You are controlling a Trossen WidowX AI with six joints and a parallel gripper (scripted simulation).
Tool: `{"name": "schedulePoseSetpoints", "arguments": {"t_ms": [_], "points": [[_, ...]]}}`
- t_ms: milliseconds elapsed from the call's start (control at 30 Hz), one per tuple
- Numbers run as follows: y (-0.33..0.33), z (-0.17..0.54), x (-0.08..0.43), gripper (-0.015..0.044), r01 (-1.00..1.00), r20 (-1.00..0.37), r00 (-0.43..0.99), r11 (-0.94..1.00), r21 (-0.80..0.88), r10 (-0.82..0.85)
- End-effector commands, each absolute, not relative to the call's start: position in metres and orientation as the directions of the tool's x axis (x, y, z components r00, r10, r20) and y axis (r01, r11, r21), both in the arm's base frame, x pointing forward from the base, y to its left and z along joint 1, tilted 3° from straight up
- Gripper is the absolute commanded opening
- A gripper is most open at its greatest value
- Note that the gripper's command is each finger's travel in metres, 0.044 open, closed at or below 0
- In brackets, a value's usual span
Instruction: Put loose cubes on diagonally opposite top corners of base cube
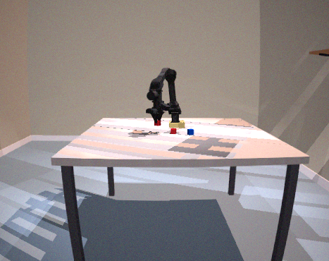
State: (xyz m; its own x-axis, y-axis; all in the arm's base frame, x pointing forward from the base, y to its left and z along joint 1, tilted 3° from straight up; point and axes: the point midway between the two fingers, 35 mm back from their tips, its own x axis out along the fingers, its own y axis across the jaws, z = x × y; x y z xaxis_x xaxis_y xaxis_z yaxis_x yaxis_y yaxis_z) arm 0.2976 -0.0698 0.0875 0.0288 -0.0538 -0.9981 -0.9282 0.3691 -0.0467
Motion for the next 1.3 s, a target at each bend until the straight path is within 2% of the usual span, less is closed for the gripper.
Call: {"name": "schedulePoseSetpoints", "arguments": {"t_ms": [0, 500, 1267], "points": [[-0.07, 0.104, 0.299, 0.0105, -0.926, -0.997, 0.04, 0.372, -0.06, -0.059], [-0.065, 0.137, 0.294, 0.0105, -0.921, -0.997, 0.04, 0.385, -0.06, -0.059], [0.008, 0.12, 0.3, 0.0105, -0.652, -0.998, 0.04, 0.756, -0.063, -0.049]]}}
